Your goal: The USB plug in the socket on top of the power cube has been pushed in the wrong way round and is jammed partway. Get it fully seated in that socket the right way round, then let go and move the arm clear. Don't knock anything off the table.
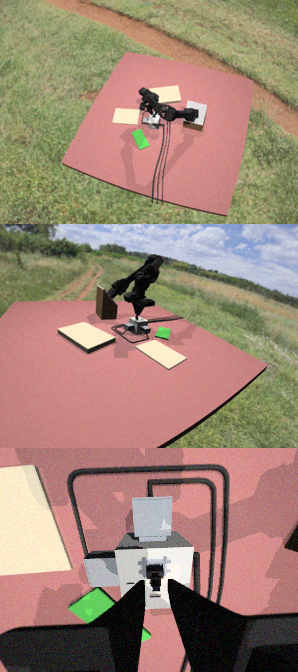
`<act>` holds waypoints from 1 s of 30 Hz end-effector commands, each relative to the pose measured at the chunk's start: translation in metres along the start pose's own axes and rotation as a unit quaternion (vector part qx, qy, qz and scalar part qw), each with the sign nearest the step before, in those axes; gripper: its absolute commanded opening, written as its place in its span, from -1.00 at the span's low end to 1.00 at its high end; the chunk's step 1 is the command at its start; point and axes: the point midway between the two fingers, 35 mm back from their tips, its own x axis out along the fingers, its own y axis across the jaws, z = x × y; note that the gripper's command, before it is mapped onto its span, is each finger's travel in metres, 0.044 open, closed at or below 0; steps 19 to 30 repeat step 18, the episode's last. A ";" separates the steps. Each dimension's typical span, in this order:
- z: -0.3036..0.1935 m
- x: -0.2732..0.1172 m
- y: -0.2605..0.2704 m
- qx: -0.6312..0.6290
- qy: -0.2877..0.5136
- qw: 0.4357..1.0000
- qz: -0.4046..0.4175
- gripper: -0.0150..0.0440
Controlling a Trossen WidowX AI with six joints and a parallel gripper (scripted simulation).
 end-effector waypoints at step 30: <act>-0.001 -0.012 0.000 0.000 0.000 1.000 0.000 -0.17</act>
